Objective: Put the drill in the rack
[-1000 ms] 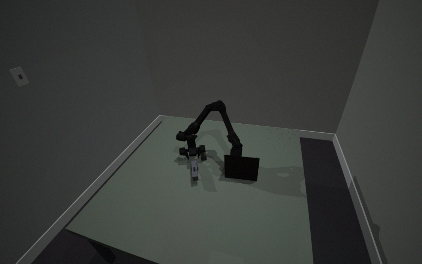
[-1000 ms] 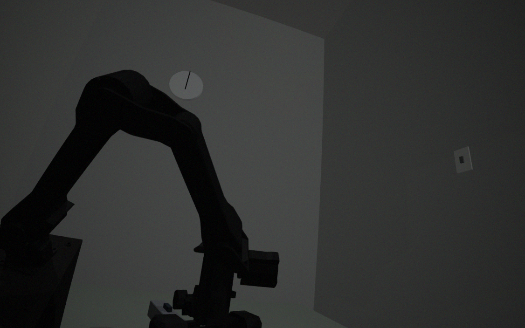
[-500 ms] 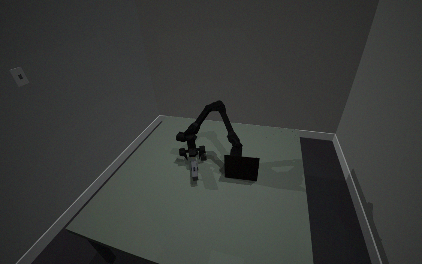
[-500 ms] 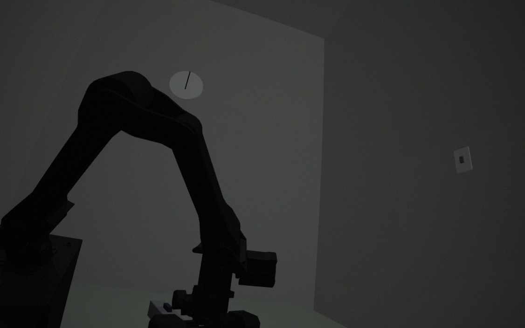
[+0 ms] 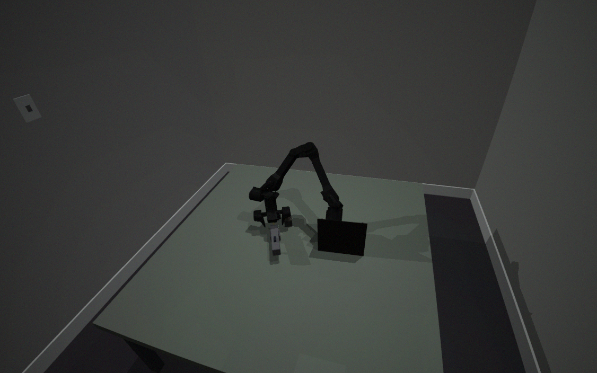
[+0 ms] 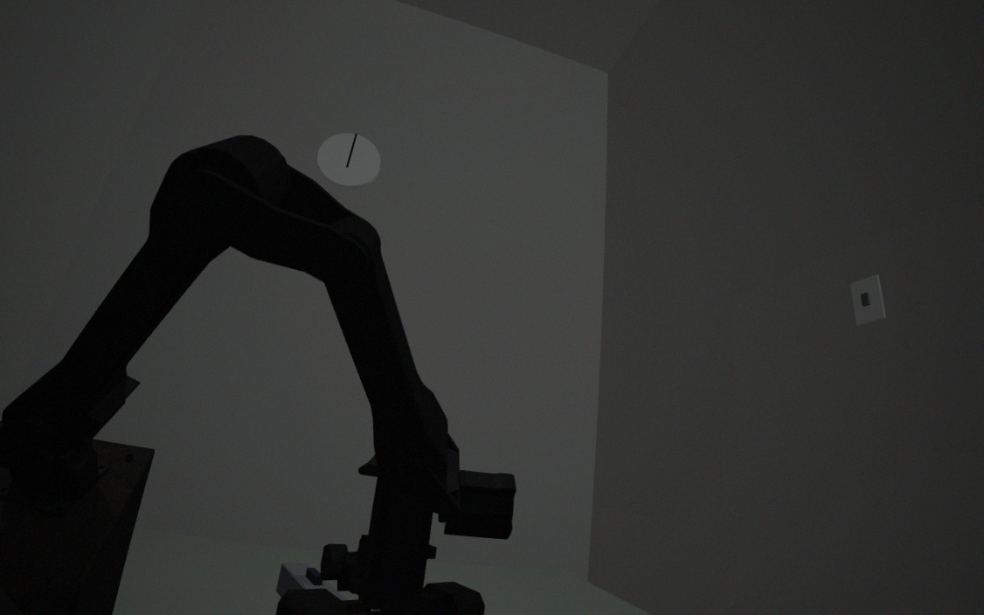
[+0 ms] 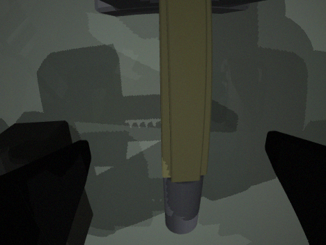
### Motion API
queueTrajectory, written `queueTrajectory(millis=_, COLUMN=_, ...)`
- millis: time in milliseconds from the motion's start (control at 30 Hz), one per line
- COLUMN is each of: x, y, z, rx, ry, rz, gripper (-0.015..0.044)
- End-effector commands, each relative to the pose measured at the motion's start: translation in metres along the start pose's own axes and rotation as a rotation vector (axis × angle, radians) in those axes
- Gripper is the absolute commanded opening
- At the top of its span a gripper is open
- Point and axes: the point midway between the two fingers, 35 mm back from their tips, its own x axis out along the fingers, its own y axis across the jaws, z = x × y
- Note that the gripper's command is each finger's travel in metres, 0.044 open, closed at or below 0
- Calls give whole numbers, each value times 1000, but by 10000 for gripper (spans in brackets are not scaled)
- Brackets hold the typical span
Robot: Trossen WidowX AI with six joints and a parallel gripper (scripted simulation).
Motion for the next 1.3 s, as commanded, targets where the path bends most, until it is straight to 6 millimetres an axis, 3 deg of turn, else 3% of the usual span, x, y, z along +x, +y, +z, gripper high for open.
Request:
queueTrajectory(millis=0, x=1, y=1, z=3, rx=-1, ry=-4, rz=2, gripper=440)
queueTrajectory(millis=767, x=2, y=2, z=6, rx=-1, ry=-4, rz=2, gripper=440)
queueTrajectory(millis=1267, x=1, y=0, z=4, rx=2, ry=1, rz=-2, gripper=46)
